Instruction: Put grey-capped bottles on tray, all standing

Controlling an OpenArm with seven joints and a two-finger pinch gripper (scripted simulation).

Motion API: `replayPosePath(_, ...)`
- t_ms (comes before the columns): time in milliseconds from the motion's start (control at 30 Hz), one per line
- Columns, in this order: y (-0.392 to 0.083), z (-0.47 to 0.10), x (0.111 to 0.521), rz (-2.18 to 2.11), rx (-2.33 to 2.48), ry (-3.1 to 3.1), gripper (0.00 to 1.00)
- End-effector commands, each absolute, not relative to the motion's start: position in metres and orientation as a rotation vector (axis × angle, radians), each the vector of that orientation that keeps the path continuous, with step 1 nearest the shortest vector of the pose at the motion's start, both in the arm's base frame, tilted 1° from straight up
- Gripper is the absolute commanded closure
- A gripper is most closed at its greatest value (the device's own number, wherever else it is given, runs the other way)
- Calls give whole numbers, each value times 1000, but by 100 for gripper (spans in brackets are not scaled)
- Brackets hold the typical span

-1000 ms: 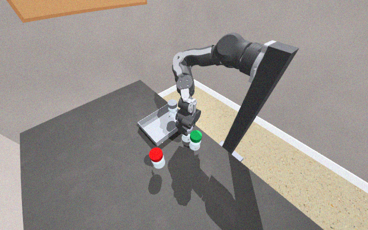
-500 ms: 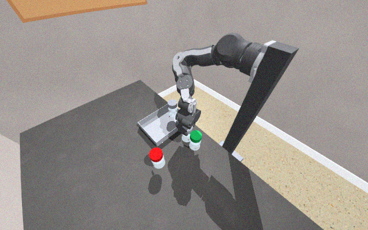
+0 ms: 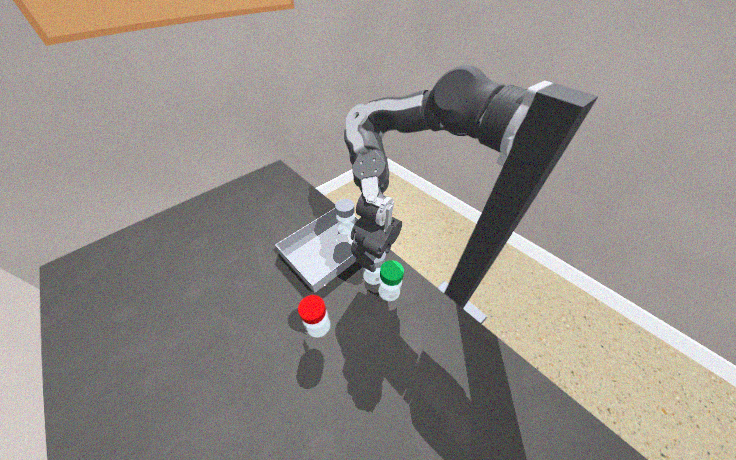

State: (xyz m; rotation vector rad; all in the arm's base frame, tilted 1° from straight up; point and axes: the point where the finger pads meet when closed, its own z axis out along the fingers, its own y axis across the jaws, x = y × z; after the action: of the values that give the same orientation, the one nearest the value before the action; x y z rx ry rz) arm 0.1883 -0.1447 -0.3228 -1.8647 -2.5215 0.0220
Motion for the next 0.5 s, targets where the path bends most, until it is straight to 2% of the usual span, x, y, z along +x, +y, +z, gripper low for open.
replayPosePath(0, -144, -322, 189, 18, -1865, -2523, 100)
replayPosePath(467, -144, -307, 189, 19, -1864, -2523, 100)
